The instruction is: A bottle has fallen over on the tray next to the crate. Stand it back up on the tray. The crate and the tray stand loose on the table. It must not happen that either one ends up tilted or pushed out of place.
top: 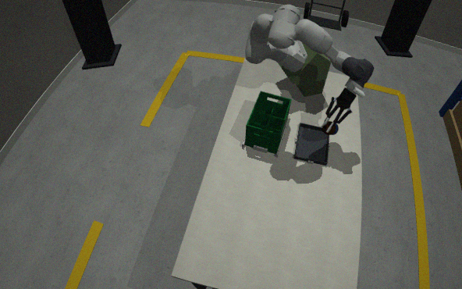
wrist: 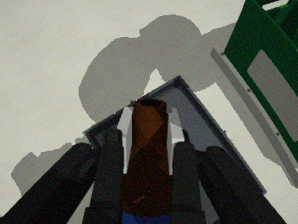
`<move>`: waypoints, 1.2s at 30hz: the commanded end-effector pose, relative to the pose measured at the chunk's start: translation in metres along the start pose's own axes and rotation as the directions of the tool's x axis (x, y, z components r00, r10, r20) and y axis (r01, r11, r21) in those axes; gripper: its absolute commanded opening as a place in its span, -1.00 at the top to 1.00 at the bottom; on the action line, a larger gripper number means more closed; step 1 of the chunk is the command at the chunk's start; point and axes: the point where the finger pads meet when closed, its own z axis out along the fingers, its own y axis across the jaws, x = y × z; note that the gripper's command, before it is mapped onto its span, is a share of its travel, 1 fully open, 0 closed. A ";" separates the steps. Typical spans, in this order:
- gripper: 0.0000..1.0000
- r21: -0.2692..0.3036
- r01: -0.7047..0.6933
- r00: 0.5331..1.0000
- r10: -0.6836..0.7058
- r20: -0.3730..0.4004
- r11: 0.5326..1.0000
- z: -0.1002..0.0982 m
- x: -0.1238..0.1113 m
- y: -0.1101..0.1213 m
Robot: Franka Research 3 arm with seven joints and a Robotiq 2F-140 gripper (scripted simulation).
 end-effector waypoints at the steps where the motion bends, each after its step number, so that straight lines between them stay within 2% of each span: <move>1: 1.00 0.003 -0.011 1.000 0.011 -0.005 1.000 -0.001 0.003 -0.002; 25: 1.00 0.003 -0.011 1.000 0.011 -0.006 1.000 -0.001 0.003 -0.002; 36: 1.00 0.002 -0.011 0.999 0.011 -0.030 1.000 -0.001 0.002 -0.002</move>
